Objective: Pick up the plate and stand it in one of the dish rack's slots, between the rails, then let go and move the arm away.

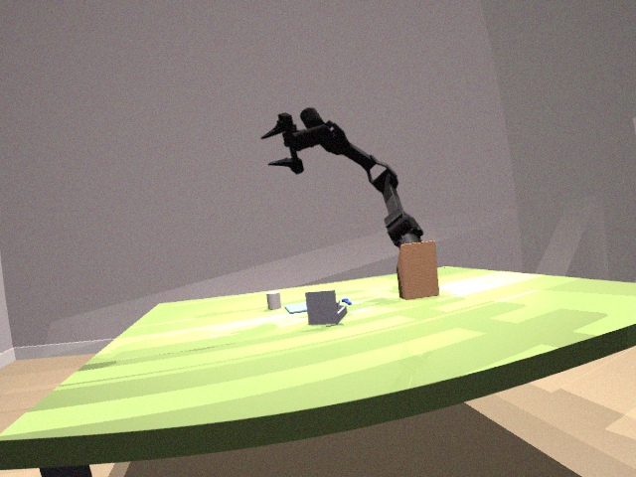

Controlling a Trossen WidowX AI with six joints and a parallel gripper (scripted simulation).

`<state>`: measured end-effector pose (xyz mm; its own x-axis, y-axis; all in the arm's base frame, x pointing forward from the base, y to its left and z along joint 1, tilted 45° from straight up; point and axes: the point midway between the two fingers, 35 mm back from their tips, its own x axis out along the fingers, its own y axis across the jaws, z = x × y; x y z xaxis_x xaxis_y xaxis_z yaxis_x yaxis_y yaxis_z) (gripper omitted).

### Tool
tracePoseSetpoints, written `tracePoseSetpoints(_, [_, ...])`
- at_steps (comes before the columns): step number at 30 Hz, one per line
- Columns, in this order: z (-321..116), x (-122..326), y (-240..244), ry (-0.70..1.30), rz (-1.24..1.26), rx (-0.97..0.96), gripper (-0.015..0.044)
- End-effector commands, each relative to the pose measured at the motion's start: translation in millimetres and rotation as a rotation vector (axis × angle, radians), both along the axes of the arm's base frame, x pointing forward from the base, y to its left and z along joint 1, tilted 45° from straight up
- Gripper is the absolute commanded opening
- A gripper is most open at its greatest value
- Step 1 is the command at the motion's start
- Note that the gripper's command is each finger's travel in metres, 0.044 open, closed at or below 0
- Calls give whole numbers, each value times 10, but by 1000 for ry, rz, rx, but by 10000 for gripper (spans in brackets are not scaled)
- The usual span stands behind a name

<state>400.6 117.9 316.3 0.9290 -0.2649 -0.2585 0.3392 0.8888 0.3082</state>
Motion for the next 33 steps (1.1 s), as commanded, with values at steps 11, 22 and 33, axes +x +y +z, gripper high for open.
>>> tracePoseSetpoints(11, [-1018, 72, -655, 371, -105, -264, 400])
tracePoseSetpoints(22, [-1733, -135, -1242, 703, -162, -425, 400])
tracePoseSetpoints(33, [-2326, -559, -1785, 1060, -182, -530, 400])
